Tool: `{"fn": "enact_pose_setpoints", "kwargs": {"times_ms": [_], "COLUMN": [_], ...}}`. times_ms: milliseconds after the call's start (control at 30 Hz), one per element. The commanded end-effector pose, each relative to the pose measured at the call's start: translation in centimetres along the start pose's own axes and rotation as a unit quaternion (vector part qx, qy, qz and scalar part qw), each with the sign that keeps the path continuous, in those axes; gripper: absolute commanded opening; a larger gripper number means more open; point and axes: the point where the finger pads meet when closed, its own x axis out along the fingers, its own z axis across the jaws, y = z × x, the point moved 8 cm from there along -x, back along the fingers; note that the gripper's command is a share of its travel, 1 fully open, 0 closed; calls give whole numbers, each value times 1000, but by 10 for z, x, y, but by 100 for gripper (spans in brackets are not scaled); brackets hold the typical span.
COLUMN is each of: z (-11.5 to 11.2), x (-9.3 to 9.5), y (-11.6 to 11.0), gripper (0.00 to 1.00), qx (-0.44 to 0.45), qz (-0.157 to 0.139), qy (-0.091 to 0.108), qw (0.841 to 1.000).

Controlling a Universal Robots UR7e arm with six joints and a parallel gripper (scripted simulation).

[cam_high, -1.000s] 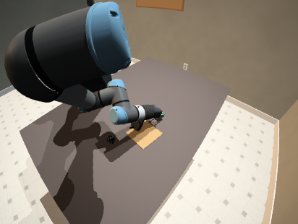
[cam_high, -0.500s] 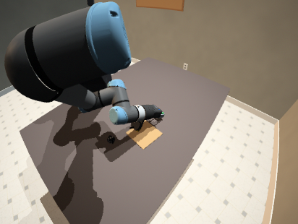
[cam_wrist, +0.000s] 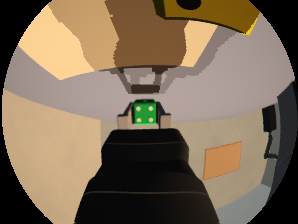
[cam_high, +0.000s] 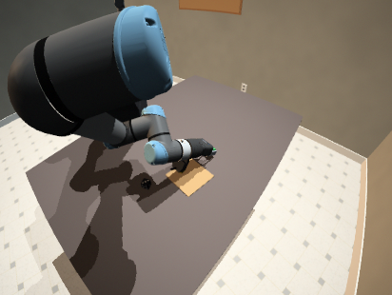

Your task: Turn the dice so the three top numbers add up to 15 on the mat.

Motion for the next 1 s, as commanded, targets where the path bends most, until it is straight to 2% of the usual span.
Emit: {"fn": "enact_pose_setpoints", "kwargs": {"times_ms": [0,967], "z": [0,0], "x": [1,4], "y": [3,7], "gripper": [57,57], "qx": [0,0], "qz": [0,0], "qy": [0,0], "qw": [1000,1000]}}
